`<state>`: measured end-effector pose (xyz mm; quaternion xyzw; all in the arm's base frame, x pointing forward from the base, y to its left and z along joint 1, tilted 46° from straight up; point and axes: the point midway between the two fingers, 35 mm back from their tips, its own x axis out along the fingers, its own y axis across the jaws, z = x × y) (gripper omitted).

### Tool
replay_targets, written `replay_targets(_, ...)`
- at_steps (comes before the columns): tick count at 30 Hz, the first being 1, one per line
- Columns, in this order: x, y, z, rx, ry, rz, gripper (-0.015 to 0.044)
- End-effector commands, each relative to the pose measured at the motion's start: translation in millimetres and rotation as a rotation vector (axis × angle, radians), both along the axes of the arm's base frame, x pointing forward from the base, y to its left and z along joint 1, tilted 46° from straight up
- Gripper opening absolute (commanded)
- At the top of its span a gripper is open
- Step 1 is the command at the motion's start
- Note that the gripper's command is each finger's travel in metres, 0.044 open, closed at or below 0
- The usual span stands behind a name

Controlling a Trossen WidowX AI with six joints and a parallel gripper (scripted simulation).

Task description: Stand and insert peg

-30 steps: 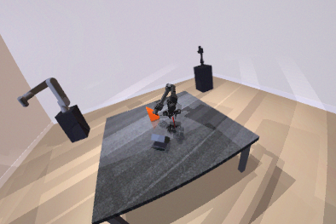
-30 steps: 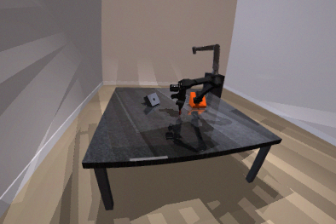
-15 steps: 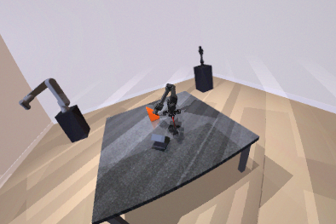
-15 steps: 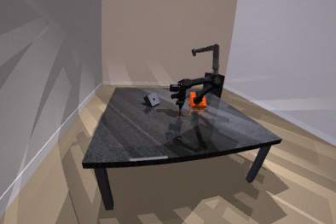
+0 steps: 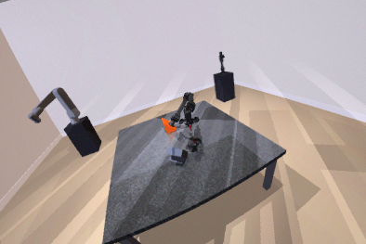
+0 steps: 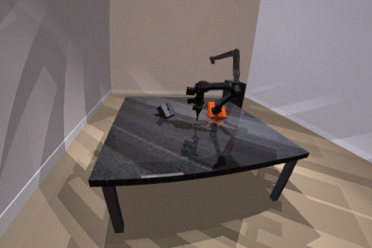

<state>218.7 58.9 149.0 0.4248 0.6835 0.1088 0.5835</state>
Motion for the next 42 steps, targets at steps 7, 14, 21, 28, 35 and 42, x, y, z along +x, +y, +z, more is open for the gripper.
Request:
replay_targets(7,-0.8,-24.8,23.2,0.003,0.000,0.002,0.0000)
replay_targets(14,0.1,-29.2,22.9,-0.013,-0.013,0.008,0.0000)
replay_targets(21,4.6,-33.6,13.3,-0.064,-0.050,0.022,0.0000)
replay_targets(28,9.7,-38.2,4.1,-0.116,-0.088,0.033,0.0000)
replay_targets(35,15.2,-43.0,-4.4,-0.167,-0.127,0.043,0.0000)
replay_targets(42,21.1,-48.0,-12.2,-0.219,-0.166,0.051,0.0000)
